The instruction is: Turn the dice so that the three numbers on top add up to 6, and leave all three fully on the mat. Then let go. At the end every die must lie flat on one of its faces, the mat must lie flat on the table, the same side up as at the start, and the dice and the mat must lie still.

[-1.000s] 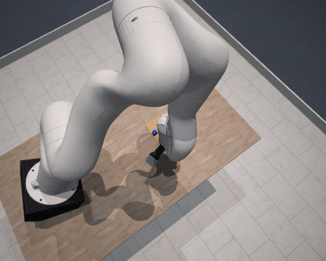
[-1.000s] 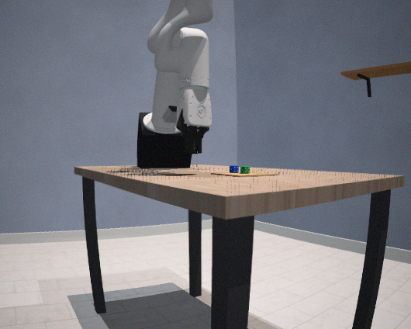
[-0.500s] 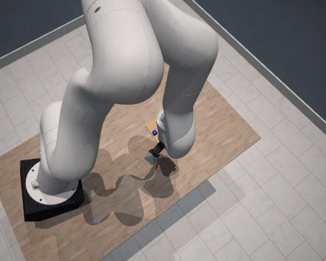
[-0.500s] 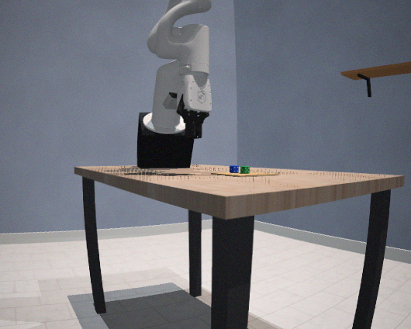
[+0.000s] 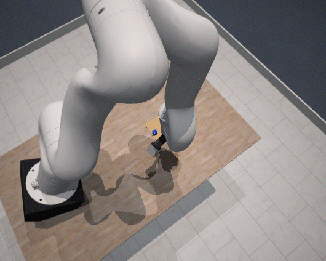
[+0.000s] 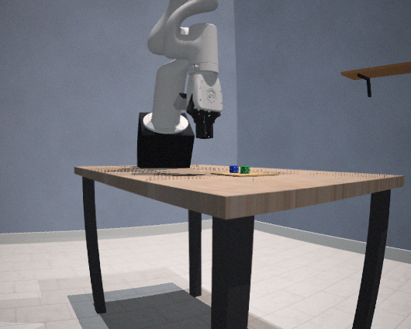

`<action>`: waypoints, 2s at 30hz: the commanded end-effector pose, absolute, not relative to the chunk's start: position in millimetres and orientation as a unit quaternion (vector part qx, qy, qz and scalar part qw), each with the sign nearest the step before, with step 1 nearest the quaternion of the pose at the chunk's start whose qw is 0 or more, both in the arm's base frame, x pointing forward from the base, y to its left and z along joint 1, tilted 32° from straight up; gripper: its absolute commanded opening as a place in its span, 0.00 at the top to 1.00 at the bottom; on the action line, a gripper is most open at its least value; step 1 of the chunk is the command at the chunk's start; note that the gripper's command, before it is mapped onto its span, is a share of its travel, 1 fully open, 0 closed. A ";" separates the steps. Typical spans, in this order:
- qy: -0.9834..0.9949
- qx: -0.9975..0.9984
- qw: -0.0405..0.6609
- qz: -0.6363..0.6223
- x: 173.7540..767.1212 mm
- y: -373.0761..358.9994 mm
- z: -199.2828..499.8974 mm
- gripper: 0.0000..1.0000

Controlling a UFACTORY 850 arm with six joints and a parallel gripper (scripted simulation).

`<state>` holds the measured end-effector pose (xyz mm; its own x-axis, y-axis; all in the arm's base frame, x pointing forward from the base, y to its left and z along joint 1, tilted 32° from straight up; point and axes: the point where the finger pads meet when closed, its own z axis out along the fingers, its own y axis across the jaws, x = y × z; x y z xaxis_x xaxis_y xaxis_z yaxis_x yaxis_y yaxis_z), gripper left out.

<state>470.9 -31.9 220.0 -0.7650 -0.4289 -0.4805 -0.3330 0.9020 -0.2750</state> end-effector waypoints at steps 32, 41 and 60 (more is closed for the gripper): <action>0.958 -0.078 0.272 -0.055 516.9 99.0 244.0 0.85; 0.958 -0.078 0.272 -0.055 519.5 98.8 240.0 0.85; 0.958 -0.078 0.272 -0.055 553.5 95.0 187.6 0.85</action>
<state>541.3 95.9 204.2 -0.8452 -0.1785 -0.5038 -0.1181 0.9817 -0.1497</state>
